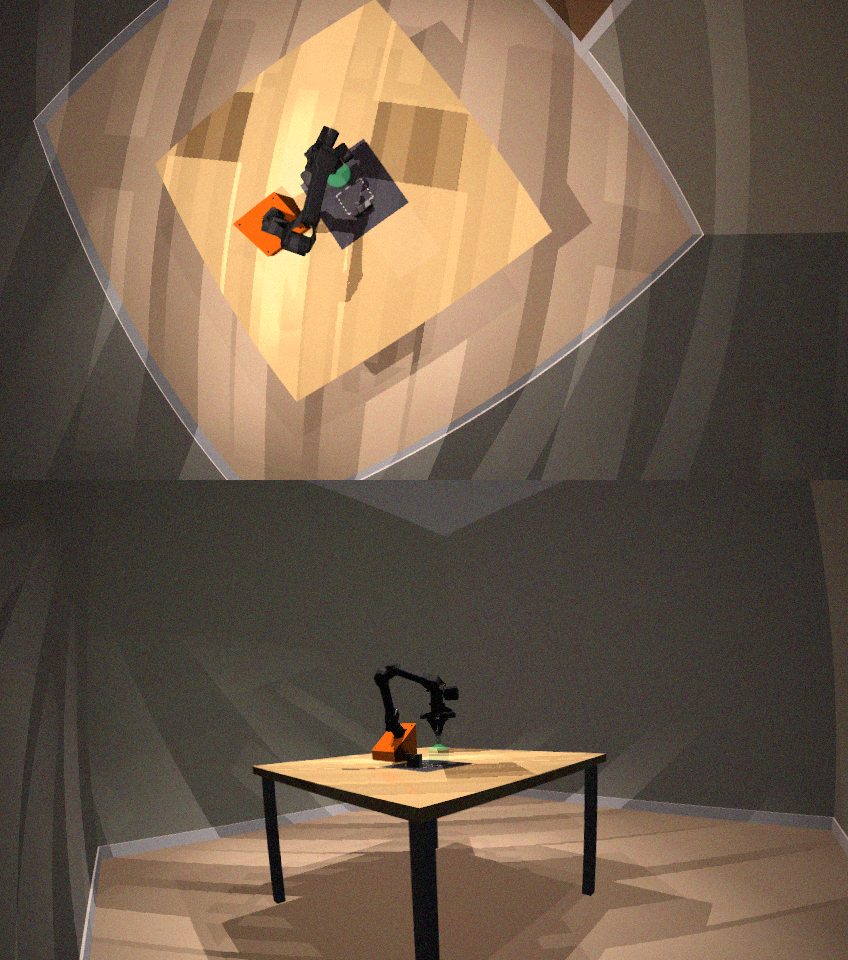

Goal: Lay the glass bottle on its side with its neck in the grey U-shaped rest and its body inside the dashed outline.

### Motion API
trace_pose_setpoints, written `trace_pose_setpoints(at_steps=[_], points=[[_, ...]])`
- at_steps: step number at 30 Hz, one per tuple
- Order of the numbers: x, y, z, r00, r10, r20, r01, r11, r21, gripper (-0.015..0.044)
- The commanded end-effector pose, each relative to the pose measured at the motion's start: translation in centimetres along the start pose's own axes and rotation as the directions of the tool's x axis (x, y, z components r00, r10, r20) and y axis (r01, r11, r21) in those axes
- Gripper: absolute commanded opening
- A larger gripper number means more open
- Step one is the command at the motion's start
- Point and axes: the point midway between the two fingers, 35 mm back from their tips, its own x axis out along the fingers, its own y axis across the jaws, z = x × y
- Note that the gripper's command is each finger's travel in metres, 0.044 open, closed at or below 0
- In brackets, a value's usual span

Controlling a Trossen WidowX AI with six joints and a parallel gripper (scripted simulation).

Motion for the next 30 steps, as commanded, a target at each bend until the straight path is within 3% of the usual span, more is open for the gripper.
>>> trace_pose_setpoints(at_steps=[1,30], points=[[0.0,0.0,-0.1,1.0,-0.002,-0.004,0.002,1.0,-0.003,0.01],[-0.5,-0.1,-1.8,1.0,0.001,0.017,-0.002,1.0,0.002,0.01]])
